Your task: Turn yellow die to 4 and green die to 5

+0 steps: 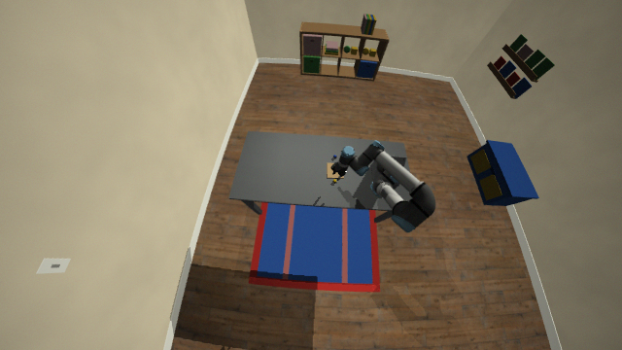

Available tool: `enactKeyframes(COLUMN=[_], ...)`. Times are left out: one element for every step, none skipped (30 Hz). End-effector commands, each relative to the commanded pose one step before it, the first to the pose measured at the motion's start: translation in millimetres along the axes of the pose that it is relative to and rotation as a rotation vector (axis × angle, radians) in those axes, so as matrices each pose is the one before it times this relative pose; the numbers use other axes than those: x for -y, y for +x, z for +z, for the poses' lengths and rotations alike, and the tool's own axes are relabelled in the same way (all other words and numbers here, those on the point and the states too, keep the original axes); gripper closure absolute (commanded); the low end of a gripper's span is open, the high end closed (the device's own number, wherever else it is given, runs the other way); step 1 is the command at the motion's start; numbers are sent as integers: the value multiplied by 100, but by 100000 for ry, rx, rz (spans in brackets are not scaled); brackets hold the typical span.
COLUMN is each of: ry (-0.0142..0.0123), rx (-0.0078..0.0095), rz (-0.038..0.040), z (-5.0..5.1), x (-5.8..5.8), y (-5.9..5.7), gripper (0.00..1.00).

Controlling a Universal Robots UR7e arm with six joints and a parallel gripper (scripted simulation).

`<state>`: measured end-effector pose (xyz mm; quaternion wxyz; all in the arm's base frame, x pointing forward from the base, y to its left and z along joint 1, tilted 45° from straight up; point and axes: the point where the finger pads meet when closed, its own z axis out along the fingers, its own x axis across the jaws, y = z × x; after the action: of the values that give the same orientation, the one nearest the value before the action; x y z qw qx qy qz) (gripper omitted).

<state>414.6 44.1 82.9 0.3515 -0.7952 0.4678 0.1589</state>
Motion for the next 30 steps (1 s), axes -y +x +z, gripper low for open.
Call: enactKeyframes(ry=[50, 1, 1, 1, 1, 1, 0, 0, 0, 0, 0, 0, 0, 0, 0, 0, 0, 0, 0, 0, 0, 0, 0, 0, 0, 0, 0, 0, 0, 0], rx=[-54, 3, 3, 3, 3, 3, 2, 2, 0, 0, 2, 2, 2, 2, 1, 1, 1, 1, 1, 0, 0, 0, 0, 0, 0, 0, 0, 0, 0, 0], rz=[14137, 3239, 3073, 2899, 2718, 2531, 2340, 2146, 0, 0, 1950, 1755, 1560, 1368, 1182, 1001, 829, 668, 519, 384, 265, 166, 88, 33, 5, 0, 0, 0, 0, 0], z=[436, 106, 101, 95, 89, 83, 76, 70, 0, 0, 64, 57, 51, 45, 38, 33, 27, 22, 17, 12, 9, 5, 3, 1, 0, 0, 0, 0, 0, 0], x=[-148, -43, -43, -42, -41, -40, -38, -36, 0, 0, -33, -31, -28, -25, -22, -19, -16, -13, -10, -7, -5, -3, -2, -1, 0, 0, 0, 0, 0, 0], y=[59, 14, 14, 14, 15, 15, 14, 14, 0, 0, 13, 13, 12, 11, 9, 8, 7, 6, 5, 3, 2, 1, 1, 0, 0, 0, 0, 0, 0, 0], gripper=[0, 0, 0, 0, 0, 0, 0, 0, 0, 0, 0, 0, 0, 0, 0, 0, 0, 0, 0, 0, 0, 0, 0, 0, 0, 0, 0, 30, 30, 30])
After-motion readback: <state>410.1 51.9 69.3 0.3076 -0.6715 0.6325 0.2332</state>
